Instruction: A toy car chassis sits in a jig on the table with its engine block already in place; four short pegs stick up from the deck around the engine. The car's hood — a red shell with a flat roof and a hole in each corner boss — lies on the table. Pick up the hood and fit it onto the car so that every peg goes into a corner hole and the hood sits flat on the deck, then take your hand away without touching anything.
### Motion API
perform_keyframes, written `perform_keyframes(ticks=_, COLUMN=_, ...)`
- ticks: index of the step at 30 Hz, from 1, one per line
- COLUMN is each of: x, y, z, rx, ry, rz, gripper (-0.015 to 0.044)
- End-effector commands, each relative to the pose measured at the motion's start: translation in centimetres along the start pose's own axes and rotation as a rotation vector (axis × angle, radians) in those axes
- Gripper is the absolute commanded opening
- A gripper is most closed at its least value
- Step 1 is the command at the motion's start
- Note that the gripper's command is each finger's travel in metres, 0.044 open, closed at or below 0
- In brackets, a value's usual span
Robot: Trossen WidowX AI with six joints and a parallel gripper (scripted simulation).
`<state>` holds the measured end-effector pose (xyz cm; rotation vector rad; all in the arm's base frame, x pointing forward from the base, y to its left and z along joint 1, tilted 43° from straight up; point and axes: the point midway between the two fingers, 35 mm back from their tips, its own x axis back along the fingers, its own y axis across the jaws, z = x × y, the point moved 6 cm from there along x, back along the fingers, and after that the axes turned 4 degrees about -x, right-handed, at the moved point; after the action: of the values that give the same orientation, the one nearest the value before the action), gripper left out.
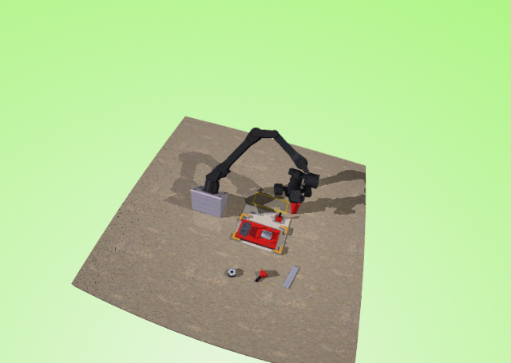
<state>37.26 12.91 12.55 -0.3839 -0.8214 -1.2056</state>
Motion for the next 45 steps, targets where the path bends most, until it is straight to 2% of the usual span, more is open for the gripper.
perform_keyframes(ticks=1, x=-0.2, y=0.1, z=0.0, rx=-0.006, ry=0.001, rz=0.004, gripper=0.0000)
perform_keyframes(ticks=45, x=-0.1, y=1.9, z=0.1, rx=-0.005, ry=0.001, rz=0.003, gripper=0.0000)
